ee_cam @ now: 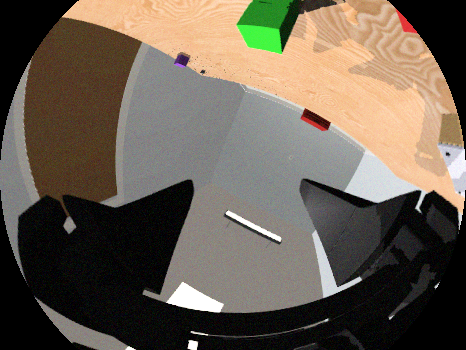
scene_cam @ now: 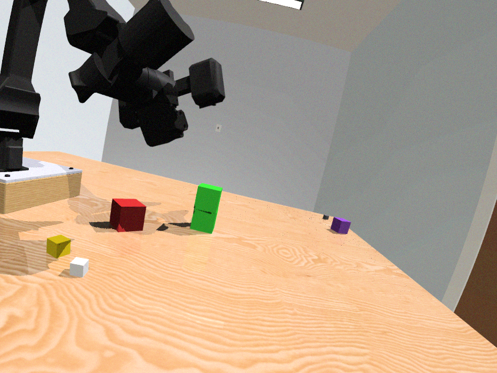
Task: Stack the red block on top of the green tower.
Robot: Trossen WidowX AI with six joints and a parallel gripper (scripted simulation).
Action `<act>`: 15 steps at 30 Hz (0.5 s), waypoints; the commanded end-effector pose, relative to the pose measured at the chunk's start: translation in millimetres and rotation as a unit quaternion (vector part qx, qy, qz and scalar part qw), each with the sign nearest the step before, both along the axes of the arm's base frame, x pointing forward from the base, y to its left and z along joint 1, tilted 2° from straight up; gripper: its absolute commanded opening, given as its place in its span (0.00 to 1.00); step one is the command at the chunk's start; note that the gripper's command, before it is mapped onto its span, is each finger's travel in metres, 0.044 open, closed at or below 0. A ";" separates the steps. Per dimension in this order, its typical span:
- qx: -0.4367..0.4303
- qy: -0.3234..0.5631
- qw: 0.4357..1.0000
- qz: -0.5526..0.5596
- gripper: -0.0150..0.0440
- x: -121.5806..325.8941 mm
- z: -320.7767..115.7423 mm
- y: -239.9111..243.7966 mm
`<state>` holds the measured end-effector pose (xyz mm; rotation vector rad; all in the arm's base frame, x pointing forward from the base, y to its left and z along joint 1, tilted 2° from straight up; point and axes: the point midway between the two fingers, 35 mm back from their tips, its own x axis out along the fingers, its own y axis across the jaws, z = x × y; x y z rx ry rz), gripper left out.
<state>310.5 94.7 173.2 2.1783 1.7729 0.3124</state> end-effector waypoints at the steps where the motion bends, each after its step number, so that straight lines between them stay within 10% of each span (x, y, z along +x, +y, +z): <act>1: -0.003 0.000 1.000 -0.001 0.98 0.5 -0.7 0.6; 15: -0.321 -0.035 0.947 -0.004 1.00 3.9 -60.9 24.5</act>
